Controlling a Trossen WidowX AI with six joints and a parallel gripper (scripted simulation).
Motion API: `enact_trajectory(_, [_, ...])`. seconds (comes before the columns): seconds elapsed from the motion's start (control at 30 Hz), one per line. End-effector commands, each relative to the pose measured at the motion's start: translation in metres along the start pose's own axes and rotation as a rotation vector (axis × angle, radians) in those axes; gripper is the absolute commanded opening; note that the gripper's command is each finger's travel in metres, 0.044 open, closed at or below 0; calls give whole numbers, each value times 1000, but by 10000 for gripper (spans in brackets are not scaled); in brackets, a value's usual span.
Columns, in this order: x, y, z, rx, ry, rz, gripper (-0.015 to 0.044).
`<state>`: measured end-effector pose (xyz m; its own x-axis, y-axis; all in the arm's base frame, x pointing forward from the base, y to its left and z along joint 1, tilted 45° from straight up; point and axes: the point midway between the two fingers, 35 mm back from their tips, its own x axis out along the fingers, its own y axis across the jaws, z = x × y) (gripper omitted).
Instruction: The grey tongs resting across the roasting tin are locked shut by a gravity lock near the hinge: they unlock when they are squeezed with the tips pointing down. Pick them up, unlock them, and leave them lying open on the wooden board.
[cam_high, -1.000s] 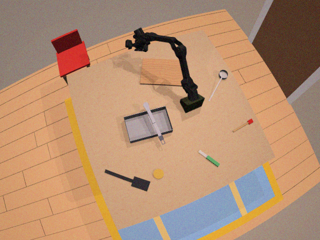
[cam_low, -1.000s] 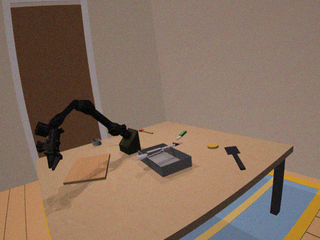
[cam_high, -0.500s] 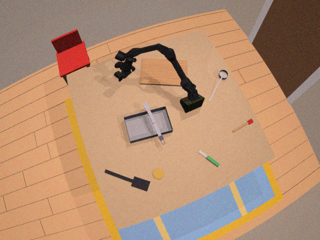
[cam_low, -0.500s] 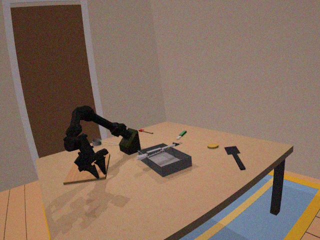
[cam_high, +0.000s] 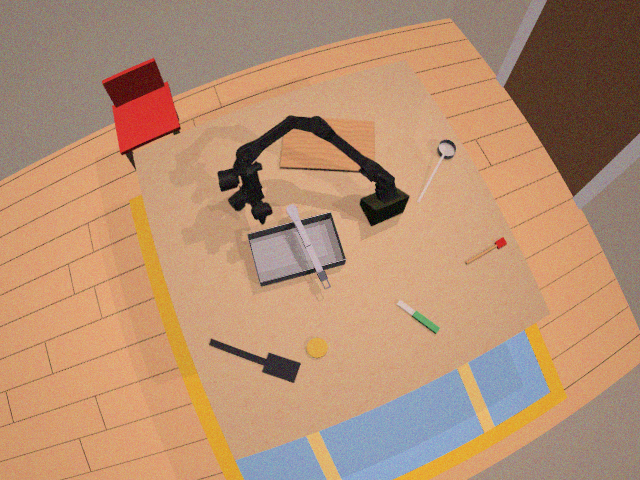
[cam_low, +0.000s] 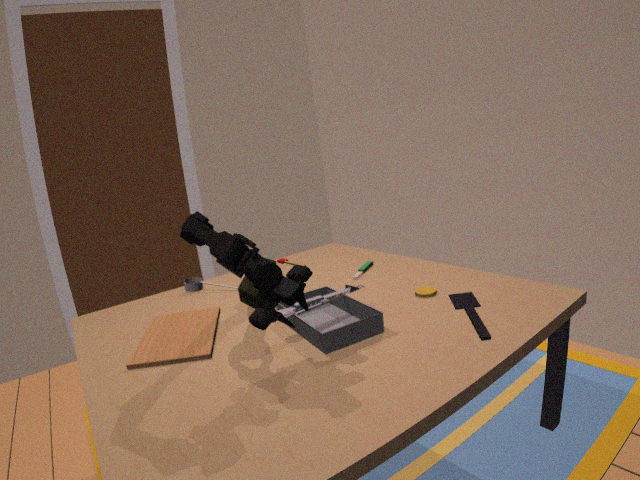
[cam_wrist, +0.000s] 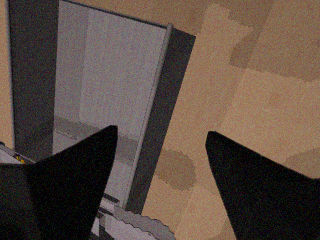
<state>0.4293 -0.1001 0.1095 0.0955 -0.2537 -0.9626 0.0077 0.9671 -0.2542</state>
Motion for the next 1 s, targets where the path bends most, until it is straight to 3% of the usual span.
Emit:
enact_trajectory(0.0, [23,53,-14,-280,139,21,260])
enact_trajectory(0.33, [72,164,-76,-1056,613,72,260])
enact_trajectory(0.97, [79,174,-79,-1069,630,75,260])
